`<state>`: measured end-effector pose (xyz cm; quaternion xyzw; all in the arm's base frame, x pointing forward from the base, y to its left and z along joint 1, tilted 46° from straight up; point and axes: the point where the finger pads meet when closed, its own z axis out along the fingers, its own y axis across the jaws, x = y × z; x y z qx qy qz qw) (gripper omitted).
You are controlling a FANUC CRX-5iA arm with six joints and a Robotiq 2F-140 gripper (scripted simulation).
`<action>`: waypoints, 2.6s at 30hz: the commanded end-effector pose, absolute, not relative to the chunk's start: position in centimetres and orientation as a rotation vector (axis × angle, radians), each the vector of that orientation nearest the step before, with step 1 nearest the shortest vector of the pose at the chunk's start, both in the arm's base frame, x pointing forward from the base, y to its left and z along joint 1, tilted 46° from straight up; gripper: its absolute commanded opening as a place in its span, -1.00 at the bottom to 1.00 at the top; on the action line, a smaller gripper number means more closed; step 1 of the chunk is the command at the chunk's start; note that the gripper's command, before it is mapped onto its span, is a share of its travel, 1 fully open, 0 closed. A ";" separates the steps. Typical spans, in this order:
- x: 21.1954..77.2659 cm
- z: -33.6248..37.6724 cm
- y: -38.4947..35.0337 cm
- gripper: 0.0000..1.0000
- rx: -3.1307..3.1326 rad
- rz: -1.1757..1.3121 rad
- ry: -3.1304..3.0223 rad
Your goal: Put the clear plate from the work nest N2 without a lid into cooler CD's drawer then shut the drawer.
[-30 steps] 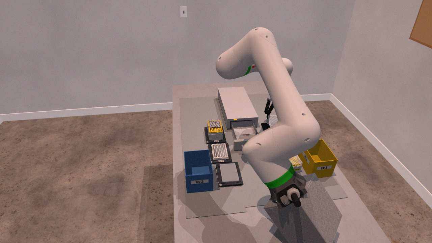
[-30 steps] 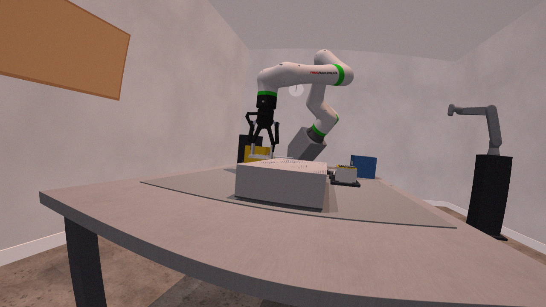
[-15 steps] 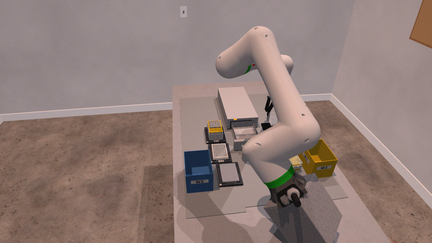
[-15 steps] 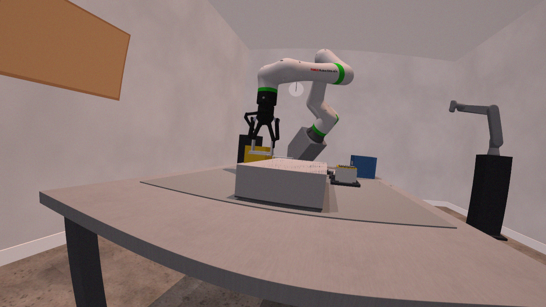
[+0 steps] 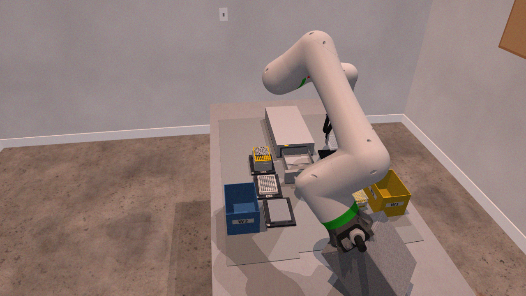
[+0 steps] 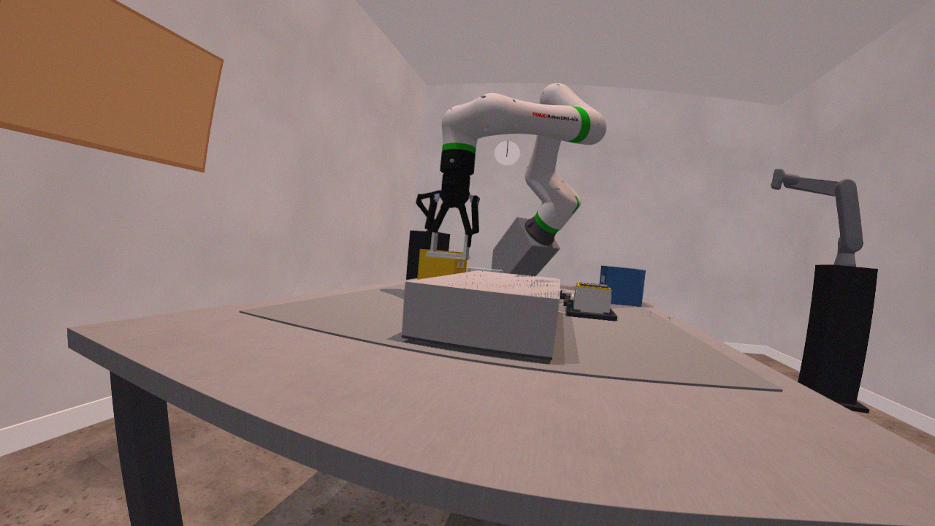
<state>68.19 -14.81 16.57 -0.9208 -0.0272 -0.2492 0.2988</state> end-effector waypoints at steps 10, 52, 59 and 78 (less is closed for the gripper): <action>67.5 17.6 -15.7 -1.00 -2.446 -0.663 -0.072; 64.4 20.1 -13.6 -1.00 -2.439 -0.869 -0.700; 63.4 20.6 -12.2 -1.00 -2.389 -0.956 -0.999; 60.8 21.8 -8.6 -1.00 -2.135 -1.130 -1.724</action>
